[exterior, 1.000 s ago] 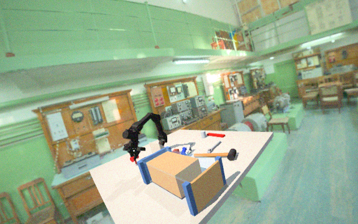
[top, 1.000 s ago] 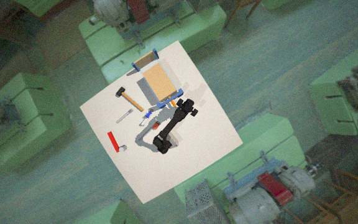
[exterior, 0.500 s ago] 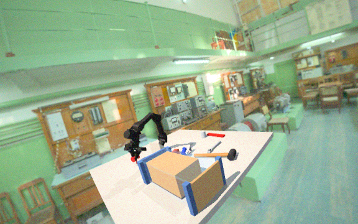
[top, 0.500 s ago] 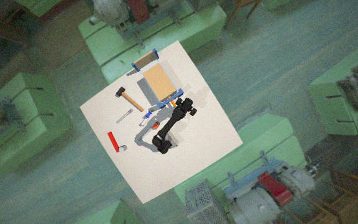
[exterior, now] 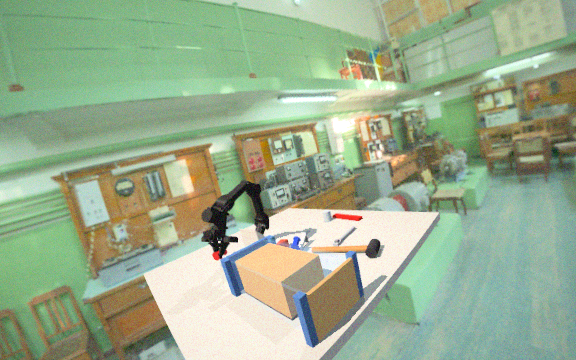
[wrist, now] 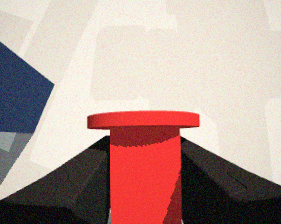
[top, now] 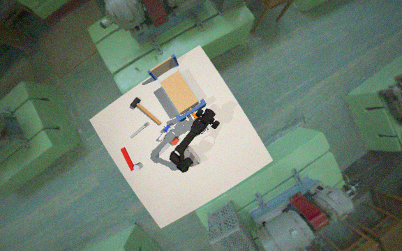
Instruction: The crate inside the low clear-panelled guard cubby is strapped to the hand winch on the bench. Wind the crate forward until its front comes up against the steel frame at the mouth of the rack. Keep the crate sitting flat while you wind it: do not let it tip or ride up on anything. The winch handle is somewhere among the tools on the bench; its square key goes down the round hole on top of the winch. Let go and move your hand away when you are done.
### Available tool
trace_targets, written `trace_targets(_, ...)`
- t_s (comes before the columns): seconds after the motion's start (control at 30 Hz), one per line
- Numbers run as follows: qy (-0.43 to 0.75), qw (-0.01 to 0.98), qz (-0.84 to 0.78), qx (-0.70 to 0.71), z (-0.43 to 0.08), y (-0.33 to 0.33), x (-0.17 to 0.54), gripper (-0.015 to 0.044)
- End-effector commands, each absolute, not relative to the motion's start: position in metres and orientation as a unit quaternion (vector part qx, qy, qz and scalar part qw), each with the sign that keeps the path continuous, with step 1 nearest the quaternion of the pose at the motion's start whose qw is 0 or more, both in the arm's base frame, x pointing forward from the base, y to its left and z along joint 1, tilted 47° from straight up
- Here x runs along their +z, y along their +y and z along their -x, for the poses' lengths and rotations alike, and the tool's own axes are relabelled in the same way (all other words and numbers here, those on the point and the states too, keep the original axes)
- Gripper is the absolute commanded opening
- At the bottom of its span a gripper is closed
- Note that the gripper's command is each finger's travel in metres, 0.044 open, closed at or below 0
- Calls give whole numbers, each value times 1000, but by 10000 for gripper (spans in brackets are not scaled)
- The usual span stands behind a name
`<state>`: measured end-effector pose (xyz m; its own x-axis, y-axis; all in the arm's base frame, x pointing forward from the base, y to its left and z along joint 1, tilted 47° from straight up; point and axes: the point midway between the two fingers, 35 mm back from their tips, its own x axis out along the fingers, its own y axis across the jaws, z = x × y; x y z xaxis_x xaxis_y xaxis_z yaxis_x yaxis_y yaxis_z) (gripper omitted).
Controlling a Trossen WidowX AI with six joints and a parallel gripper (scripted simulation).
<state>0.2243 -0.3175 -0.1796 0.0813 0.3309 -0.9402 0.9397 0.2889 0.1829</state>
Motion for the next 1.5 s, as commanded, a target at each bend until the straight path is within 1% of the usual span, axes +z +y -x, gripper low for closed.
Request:
trace_targets(0.0,610,525,-532,-264,-247,-300,-171,0)
trace_targets(1.47,610,524,-533,-263,-273,-270,-144,0)
